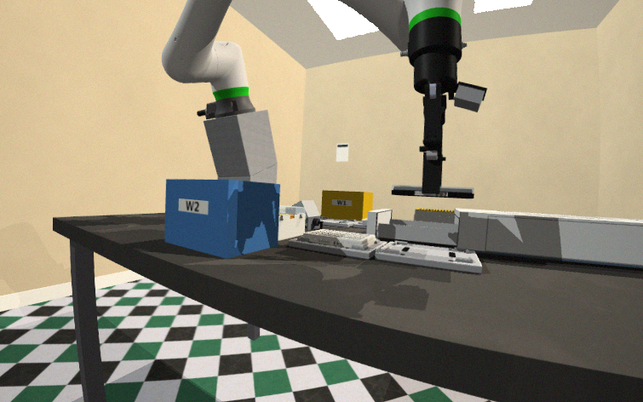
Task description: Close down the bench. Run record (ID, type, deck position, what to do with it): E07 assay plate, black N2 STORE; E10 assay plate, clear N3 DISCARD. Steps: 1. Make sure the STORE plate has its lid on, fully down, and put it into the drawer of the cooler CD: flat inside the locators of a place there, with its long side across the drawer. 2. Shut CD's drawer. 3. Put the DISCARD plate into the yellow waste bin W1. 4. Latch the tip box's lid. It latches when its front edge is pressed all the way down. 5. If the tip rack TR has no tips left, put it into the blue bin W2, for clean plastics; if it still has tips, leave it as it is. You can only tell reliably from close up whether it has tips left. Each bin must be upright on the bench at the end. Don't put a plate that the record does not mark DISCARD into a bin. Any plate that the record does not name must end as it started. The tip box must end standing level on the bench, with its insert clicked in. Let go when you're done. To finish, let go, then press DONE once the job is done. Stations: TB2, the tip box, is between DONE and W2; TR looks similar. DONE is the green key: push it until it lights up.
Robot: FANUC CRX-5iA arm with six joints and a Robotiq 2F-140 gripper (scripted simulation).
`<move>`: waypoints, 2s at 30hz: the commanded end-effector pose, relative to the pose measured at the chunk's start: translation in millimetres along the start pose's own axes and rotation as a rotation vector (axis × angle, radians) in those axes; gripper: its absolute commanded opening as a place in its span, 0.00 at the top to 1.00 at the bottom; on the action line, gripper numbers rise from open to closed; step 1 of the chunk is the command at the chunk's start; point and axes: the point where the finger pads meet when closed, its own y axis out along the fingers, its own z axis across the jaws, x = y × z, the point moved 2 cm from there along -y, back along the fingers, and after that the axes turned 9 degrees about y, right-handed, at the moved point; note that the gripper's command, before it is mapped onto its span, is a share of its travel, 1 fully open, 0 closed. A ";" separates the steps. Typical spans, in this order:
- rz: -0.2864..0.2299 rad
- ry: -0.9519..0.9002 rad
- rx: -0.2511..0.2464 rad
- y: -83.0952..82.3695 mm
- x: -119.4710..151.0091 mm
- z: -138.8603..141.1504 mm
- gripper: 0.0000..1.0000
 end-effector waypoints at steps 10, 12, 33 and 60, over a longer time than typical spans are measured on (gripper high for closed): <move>0.002 0.000 0.000 -15.8 -0.9 0.0 0.90; 0.002 0.000 0.000 -18.5 -0.9 0.0 0.90; 0.002 -0.067 0.000 -31.2 1.2 -4.9 0.90; 0.002 -0.833 0.001 -31.1 25.9 -61.1 0.90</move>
